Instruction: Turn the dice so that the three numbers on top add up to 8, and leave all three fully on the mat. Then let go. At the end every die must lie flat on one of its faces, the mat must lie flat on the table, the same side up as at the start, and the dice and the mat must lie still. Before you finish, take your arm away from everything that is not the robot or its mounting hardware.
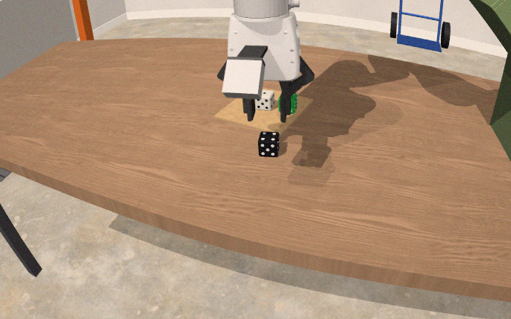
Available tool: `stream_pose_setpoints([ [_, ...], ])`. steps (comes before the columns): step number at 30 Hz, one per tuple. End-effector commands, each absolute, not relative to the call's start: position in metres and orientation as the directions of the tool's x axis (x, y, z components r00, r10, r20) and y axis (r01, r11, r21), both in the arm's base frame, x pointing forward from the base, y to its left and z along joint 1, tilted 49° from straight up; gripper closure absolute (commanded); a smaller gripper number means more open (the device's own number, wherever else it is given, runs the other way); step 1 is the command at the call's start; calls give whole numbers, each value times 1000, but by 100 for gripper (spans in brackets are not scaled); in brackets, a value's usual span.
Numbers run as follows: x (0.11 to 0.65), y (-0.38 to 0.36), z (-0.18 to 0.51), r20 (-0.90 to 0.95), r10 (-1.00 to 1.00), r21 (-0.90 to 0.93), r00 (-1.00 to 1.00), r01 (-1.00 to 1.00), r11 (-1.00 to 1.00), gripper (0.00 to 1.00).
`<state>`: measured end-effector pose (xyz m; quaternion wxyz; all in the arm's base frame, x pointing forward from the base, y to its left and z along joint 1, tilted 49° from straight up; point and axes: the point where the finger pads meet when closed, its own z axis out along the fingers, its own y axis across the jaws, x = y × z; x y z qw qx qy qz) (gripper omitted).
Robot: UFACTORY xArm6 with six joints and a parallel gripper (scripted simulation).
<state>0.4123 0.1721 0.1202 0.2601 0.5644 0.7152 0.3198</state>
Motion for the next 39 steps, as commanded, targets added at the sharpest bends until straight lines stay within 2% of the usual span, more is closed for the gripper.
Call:
stream_pose_setpoints([
  [1, 417, 173, 116, -10, 973, 752, -229, 640, 158, 53],
  [39, 433, 177, 102, -10, 973, 752, -229, 640, 158, 53],
])
